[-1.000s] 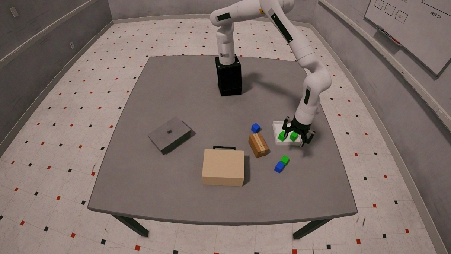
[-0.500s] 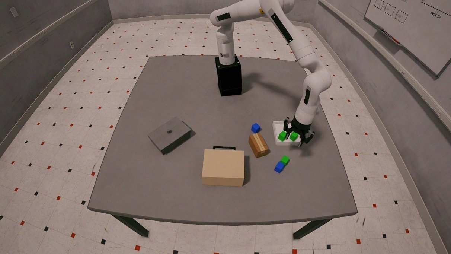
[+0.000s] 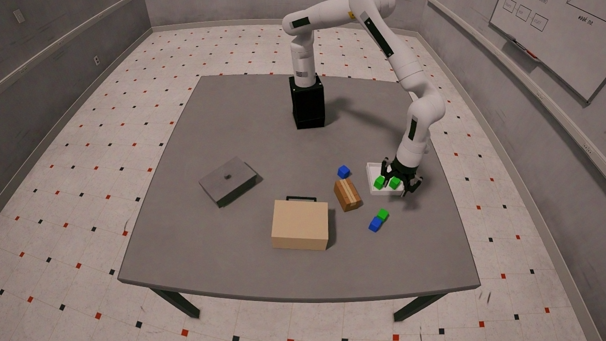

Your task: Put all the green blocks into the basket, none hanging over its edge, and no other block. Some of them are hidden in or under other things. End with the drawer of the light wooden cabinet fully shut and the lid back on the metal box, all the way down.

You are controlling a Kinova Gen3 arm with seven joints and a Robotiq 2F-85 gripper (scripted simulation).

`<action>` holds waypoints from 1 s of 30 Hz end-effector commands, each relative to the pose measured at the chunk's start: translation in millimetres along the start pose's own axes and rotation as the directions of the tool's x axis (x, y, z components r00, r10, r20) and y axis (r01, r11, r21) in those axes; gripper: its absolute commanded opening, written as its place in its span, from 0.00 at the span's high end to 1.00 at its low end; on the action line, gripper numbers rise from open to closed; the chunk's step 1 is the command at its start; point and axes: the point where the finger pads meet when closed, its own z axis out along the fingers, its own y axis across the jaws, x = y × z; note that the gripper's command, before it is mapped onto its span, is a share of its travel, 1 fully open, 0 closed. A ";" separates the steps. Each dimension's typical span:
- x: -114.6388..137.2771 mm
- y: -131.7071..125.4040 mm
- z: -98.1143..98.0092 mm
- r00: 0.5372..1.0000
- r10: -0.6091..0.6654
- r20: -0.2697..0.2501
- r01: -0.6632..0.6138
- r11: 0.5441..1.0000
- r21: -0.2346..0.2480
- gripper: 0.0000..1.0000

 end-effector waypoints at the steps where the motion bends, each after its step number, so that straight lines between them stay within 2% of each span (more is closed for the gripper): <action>1: -0.3 0.9 -1.4 1.000 0.000 0.001 0.000 1.000 -0.002 0.33; 19: -0.3 0.9 9.0 1.000 0.000 0.001 0.000 1.000 -0.002 0.33; 30: -0.4 1.1 40.6 1.000 0.000 0.001 0.000 1.000 -0.002 0.33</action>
